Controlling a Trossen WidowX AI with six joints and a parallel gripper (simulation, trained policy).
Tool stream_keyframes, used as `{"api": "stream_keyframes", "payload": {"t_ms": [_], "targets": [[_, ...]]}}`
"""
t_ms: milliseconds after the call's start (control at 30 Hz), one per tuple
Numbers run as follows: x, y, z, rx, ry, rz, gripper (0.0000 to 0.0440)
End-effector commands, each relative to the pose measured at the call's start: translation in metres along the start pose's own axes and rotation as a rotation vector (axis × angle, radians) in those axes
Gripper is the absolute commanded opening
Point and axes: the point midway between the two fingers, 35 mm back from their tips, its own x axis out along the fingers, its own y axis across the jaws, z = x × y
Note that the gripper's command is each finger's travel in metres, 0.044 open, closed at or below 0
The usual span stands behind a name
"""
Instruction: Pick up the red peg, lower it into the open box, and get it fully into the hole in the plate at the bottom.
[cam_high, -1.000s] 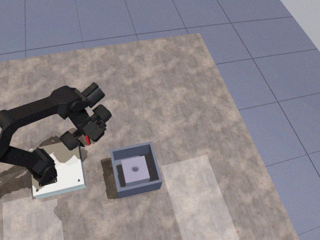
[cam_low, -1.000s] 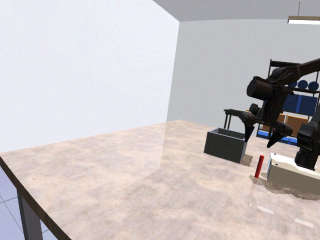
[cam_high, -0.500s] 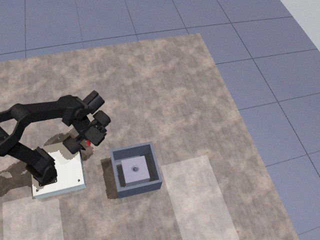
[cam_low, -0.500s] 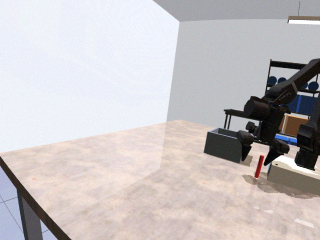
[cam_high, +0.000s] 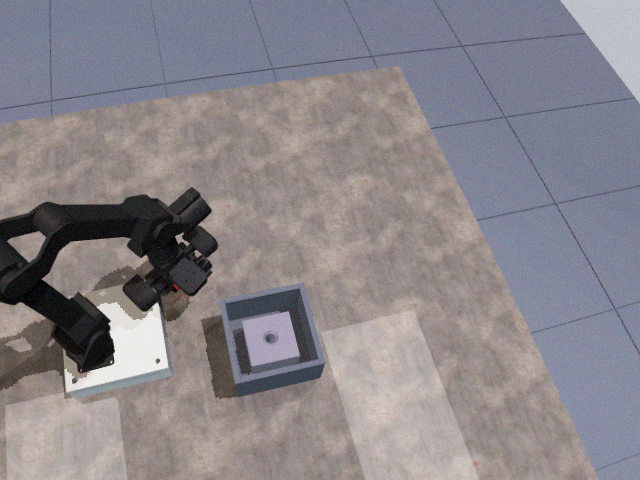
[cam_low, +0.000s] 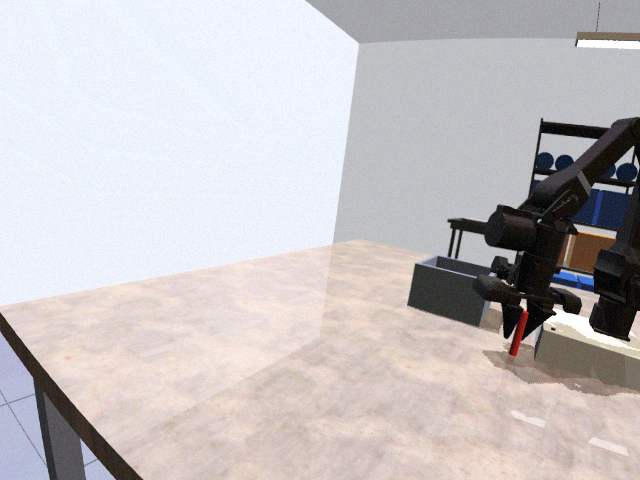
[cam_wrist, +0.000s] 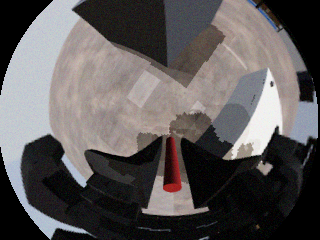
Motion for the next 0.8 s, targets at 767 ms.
{"api": "stream_keyframes", "payload": {"t_ms": [767], "targets": [[-0.060,0.020,0.052,-0.142,-0.167,0.033,0.0000]]}}
